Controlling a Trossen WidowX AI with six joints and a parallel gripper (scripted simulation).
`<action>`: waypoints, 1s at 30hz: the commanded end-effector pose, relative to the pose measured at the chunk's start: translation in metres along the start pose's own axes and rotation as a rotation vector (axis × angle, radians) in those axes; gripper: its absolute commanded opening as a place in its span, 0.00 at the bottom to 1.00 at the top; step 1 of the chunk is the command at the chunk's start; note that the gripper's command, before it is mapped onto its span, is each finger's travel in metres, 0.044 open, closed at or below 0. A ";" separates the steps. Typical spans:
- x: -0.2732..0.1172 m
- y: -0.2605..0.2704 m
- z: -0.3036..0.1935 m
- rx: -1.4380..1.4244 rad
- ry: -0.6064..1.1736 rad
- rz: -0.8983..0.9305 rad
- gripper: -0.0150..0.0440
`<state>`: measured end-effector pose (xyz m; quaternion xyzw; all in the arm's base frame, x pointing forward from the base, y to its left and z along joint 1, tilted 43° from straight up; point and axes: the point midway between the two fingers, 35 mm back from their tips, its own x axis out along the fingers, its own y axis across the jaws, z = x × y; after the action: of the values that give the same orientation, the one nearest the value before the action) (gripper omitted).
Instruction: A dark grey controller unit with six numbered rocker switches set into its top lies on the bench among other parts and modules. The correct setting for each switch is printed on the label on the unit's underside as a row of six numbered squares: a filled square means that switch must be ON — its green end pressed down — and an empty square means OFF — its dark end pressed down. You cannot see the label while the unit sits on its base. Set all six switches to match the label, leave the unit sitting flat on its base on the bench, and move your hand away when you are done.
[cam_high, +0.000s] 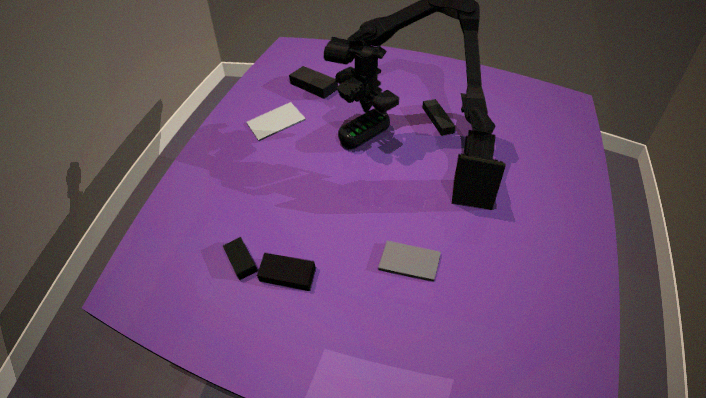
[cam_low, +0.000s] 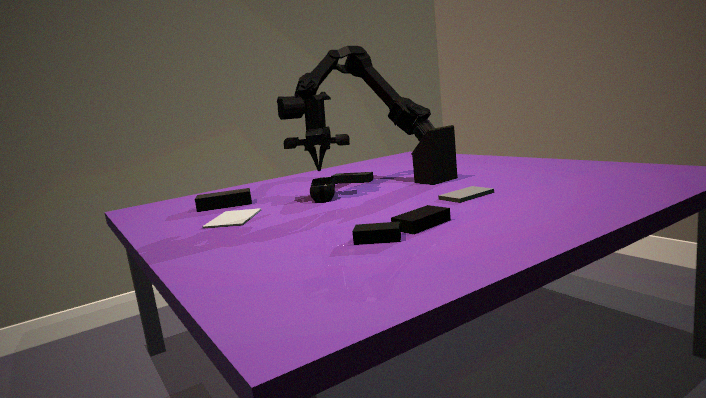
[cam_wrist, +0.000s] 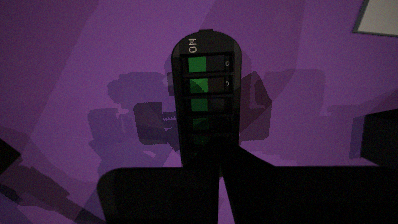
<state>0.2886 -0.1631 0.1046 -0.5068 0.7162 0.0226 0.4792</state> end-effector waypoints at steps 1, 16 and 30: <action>-0.006 -0.008 -0.019 0.000 -0.007 0.046 0.25; 0.010 -0.008 -0.018 0.000 -0.007 0.046 0.25; 0.031 -0.006 -0.019 0.000 -0.005 0.045 0.25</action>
<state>0.2816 -0.1955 0.1008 -0.4913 0.7239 0.0295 0.4834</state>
